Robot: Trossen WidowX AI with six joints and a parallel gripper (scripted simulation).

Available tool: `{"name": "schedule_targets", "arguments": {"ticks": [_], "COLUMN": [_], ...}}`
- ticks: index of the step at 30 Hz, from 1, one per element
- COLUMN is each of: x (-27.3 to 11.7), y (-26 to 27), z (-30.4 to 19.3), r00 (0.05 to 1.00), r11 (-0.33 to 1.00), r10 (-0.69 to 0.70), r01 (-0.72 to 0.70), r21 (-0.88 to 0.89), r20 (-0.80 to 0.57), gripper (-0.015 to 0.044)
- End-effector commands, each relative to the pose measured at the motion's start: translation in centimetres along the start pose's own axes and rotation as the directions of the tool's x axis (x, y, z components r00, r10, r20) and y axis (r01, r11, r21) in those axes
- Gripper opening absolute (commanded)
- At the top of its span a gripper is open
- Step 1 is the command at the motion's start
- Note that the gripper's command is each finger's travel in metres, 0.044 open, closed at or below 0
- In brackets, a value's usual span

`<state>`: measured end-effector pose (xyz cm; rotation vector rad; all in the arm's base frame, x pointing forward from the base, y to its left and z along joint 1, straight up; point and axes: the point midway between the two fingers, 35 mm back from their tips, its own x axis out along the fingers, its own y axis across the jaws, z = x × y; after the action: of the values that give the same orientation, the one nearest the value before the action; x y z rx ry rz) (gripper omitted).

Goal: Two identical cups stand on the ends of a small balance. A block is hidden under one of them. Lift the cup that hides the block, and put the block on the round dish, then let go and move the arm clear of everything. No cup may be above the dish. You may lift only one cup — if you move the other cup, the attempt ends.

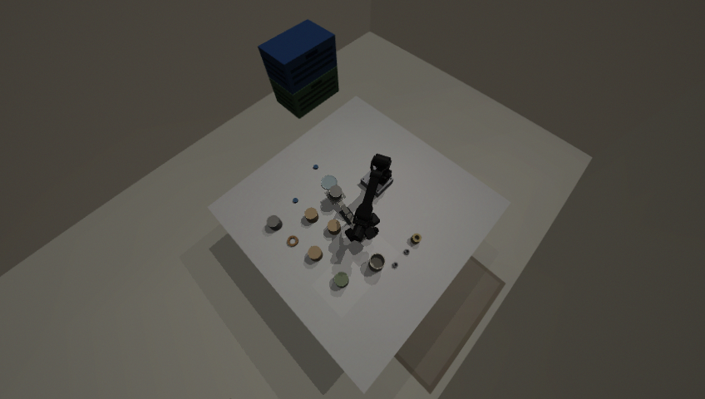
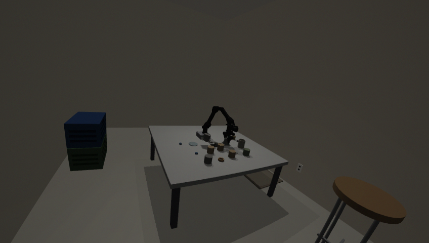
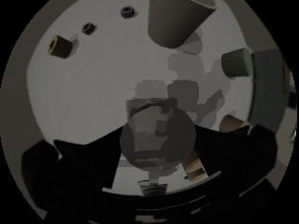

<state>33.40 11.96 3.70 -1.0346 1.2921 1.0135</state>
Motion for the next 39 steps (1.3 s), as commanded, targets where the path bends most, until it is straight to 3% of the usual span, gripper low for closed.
{"name": "schedule_targets", "arguments": {"ticks": [1,11,23,39], "x": [0.2,0.2,-0.8,-2.8], "y": [0.2,0.2,0.0,-0.3], "z": [-0.1,-0.1,0.1,0.3], "r00": [1.0,1.0,1.0,1.0], "r11": [1.0,1.0,1.0,1.0], "r10": [0.006,0.006,0.006,0.006], "r01": [-0.006,-0.006,-0.006,-0.006], "r21": [-0.003,-0.003,-0.003,-0.003], "r20": [0.001,0.001,0.001,0.001], "gripper": [0.0381,0.0314,0.0,0.0]}}
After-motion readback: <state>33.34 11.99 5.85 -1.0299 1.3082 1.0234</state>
